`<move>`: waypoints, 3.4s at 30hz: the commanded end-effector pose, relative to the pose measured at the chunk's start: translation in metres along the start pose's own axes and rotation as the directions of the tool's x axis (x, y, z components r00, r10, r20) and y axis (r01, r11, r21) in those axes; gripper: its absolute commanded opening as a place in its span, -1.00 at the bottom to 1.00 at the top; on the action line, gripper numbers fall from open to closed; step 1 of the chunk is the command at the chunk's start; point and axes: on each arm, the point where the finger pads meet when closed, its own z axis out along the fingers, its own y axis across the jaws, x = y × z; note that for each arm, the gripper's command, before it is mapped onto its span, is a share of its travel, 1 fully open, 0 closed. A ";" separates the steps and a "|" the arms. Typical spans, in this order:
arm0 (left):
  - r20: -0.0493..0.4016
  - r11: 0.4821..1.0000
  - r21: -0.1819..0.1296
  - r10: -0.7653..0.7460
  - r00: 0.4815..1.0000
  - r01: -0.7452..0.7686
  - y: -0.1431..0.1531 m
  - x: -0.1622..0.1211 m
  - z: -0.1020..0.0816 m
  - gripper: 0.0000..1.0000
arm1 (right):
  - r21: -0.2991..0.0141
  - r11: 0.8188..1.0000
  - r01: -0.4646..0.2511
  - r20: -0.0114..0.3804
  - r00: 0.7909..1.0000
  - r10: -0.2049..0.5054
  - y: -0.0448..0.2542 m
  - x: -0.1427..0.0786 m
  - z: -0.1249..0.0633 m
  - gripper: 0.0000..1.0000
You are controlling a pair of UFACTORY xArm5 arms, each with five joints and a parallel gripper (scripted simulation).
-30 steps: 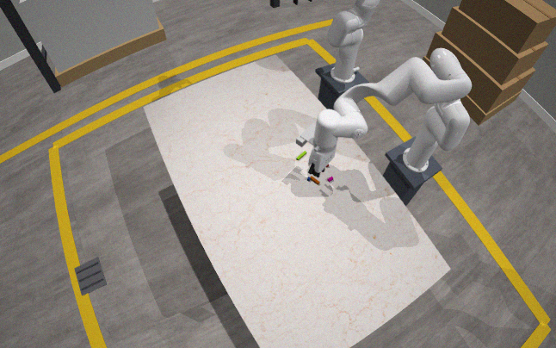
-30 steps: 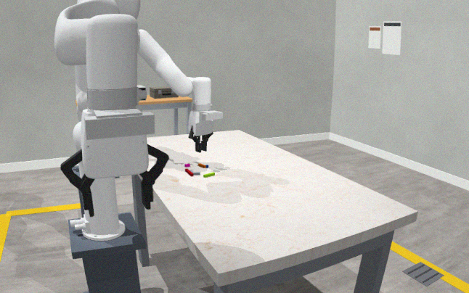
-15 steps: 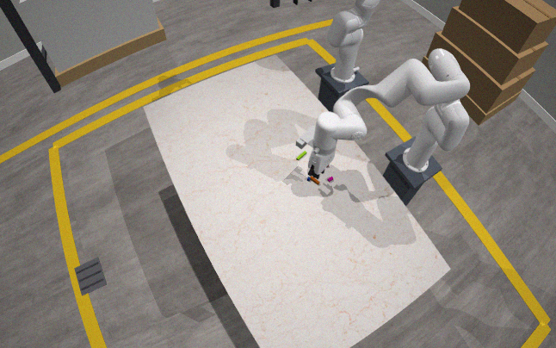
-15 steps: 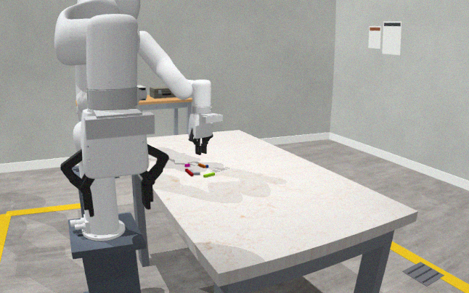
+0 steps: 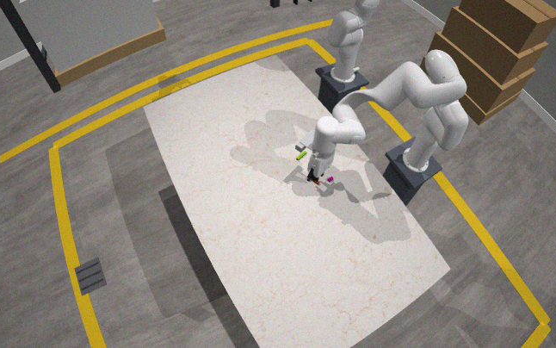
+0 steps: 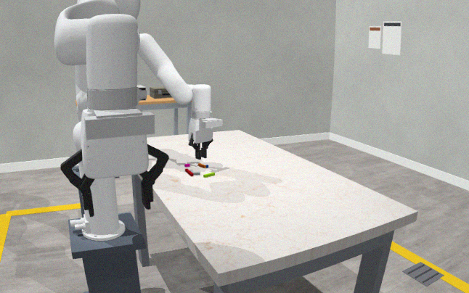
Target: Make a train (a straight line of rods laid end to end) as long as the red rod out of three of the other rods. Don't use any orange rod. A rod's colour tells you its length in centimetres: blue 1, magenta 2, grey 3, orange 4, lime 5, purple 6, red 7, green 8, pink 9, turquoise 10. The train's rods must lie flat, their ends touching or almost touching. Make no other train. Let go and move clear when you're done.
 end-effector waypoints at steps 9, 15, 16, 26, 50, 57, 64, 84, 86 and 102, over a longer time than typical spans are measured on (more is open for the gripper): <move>-0.002 1.000 0.003 0.000 1.000 0.000 -0.002 0.001 0.014 -0.48 | 0.000 1.000 0.000 -0.004 1.000 0.000 0.000 0.001 -0.001 1.00; -0.002 1.000 0.003 0.000 1.000 0.000 -0.002 0.001 0.018 -0.48 | 0.000 1.000 0.000 -0.004 1.000 0.000 0.000 0.001 -0.001 1.00; -0.002 1.000 0.003 0.000 1.000 0.000 -0.002 0.001 0.018 -0.48 | 0.000 1.000 0.000 -0.004 1.000 0.000 0.000 0.001 -0.001 1.00; -0.002 1.000 0.003 0.000 1.000 0.000 -0.002 0.001 0.019 -0.48 | 0.000 1.000 0.000 -0.004 1.000 0.000 0.000 0.001 -0.001 1.00; -0.002 1.000 0.003 0.000 1.000 0.000 -0.002 0.001 0.021 -0.48 | 0.000 1.000 0.000 -0.004 1.000 0.000 0.000 0.001 -0.001 1.00; -0.002 1.000 0.003 0.000 1.000 0.000 -0.002 0.001 0.024 -0.48 | 0.000 1.000 0.000 -0.004 1.000 0.000 0.000 0.001 -0.001 1.00; -0.002 1.000 0.003 0.000 1.000 0.000 -0.002 0.001 0.029 -0.48 | 0.000 1.000 0.000 -0.004 1.000 0.000 0.000 0.001 -0.001 1.00; -0.002 1.000 0.003 0.000 1.000 0.000 -0.002 0.001 0.031 -0.48 | 0.000 1.000 0.000 -0.004 1.000 0.000 0.000 0.001 -0.001 1.00; -0.002 1.000 0.003 0.000 1.000 0.000 -0.002 0.001 0.031 -0.48 | 0.000 1.000 0.000 -0.004 1.000 0.000 0.000 0.001 -0.001 1.00; -0.002 1.000 0.003 0.000 1.000 0.000 -0.002 0.001 0.031 -0.48 | 0.000 1.000 0.000 -0.004 1.000 0.000 0.000 0.001 -0.001 1.00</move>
